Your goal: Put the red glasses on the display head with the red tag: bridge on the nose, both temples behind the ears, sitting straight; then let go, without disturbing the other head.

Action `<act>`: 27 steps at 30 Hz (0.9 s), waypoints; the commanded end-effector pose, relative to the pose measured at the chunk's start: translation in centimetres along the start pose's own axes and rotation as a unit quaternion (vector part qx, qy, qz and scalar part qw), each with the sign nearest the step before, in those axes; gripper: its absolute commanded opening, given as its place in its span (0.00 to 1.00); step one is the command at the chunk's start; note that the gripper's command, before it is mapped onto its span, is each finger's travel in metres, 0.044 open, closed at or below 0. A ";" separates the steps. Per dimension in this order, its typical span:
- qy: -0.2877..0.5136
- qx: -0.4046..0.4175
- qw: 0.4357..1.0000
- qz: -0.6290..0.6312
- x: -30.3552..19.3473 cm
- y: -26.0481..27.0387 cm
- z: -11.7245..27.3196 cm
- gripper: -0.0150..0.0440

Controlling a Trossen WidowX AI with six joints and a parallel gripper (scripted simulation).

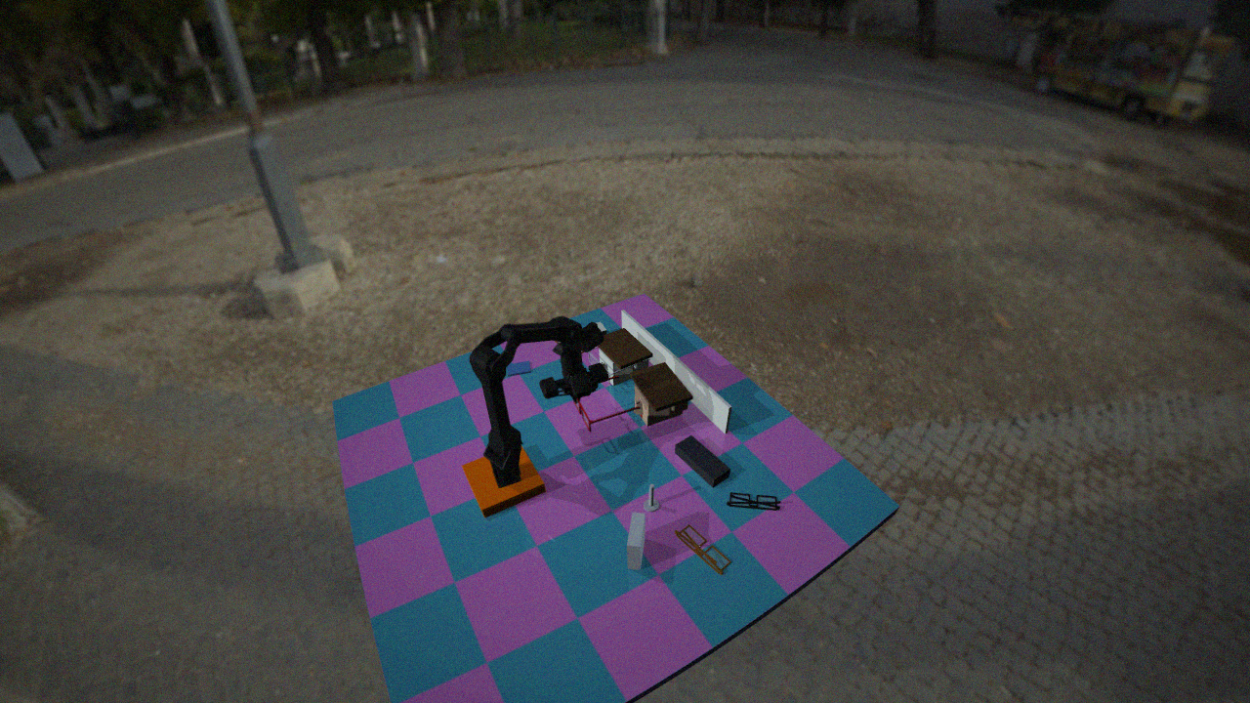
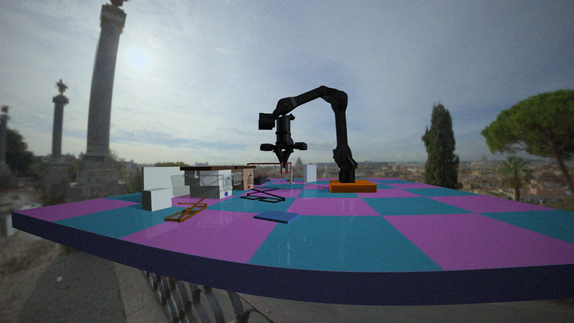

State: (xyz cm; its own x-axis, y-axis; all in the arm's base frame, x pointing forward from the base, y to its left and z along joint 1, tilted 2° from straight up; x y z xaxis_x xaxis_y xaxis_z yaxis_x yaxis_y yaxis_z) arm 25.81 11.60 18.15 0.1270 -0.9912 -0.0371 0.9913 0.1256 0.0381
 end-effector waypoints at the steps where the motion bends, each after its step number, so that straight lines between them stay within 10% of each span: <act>1: 0.007 -0.005 1.000 0.002 0.2 -0.1 -0.6 0.25; 27: 0.006 -0.006 1.000 0.002 0.4 -0.1 -2.6 0.25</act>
State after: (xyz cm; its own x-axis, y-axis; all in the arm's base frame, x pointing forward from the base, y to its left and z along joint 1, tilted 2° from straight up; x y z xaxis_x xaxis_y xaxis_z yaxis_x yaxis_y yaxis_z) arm 26.01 11.33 15.98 0.1266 -0.9907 -0.0490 0.9916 0.1250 0.0338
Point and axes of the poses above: the point midway between the two fingers, 35 mm back from their tips, its own z axis back along the fingers, its own y axis across the jaws, x = y × z, the point moved 7 cm from there along z, back along the fingers, and after that the axes turned 9 degrees about z, right-handed, at the moved point
